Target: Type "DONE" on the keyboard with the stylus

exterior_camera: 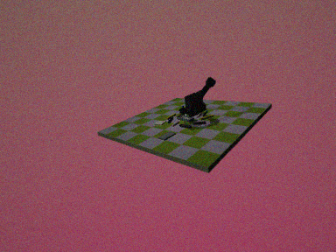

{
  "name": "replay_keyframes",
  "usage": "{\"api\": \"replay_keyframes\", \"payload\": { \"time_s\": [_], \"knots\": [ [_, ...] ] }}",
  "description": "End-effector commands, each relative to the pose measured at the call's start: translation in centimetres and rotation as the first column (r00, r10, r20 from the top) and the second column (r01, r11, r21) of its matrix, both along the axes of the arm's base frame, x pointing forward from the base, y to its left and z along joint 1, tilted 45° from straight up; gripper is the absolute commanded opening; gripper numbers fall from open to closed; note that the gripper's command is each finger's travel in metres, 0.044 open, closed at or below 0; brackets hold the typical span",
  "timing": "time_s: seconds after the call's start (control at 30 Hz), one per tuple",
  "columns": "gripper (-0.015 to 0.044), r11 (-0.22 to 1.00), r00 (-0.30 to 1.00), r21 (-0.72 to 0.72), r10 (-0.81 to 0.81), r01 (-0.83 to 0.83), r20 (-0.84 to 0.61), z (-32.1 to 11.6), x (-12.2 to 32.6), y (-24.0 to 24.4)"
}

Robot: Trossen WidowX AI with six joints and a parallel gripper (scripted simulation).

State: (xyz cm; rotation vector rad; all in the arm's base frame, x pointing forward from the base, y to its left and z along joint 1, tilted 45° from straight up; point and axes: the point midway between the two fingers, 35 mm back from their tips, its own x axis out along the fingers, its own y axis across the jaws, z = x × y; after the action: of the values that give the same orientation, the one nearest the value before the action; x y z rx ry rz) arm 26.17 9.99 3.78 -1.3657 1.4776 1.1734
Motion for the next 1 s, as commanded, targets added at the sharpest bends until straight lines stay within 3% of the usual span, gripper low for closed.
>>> {"api": "replay_keyframes", "payload": {
  "time_s": [0.0,0.97],
  "knots": [
    [0.0081,1.0,1.0,0.0,-0.005,0.005,-0.003,-0.12,-0.13,0.01],
    [0.0081,1.0,1.0,0.0,-0.005,0.005,-0.003,0.06,0.03,0.2]
  ]
}}
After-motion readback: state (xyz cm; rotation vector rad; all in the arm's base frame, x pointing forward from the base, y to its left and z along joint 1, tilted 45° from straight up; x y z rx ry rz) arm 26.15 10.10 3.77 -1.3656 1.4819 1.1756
